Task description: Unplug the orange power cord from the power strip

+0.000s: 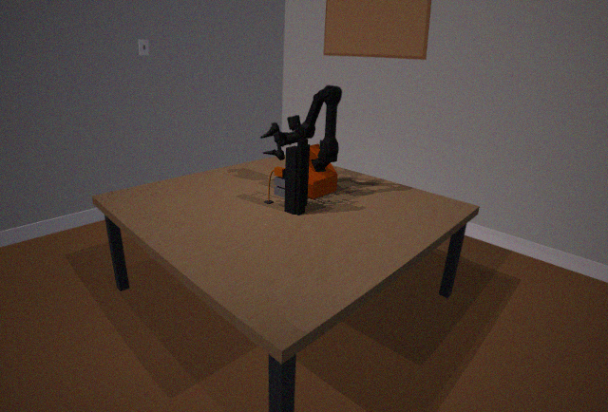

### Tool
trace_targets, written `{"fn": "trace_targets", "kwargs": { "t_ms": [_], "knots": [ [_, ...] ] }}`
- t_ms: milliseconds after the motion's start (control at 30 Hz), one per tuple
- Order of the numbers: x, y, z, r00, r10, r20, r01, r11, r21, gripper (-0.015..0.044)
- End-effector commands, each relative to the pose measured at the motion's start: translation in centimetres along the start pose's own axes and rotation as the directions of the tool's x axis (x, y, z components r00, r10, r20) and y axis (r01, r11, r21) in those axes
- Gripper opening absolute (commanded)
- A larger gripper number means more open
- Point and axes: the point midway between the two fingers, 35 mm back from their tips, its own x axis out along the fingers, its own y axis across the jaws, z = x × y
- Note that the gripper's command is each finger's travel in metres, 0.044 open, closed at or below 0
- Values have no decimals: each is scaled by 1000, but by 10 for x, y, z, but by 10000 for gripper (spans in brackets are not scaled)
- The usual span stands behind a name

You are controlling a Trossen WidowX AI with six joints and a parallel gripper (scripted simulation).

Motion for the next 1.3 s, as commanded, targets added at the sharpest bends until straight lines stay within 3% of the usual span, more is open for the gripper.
{"fn": "trace_targets", "kwargs": {
  "t_ms": [0,133,267,367,467,733,1033,1267],
  "knots": [
    [1,0,1,1000,9,1,-9,1000,13,374],
    [23,10,27,982,191,0,-184,945,269,269],
    [38,28,67,917,398,-33,-316,773,550,164],
    [41,46,100,839,538,-80,-319,607,728,160],
    [36,66,133,749,648,-139,-239,460,855,160],
    [10,106,190,560,783,-268,57,287,956,160],
    [-51,156,252,310,839,-447,506,252,825,160],
    [-57,160,257,288,839,-462,542,255,800,160]
  ]
}}
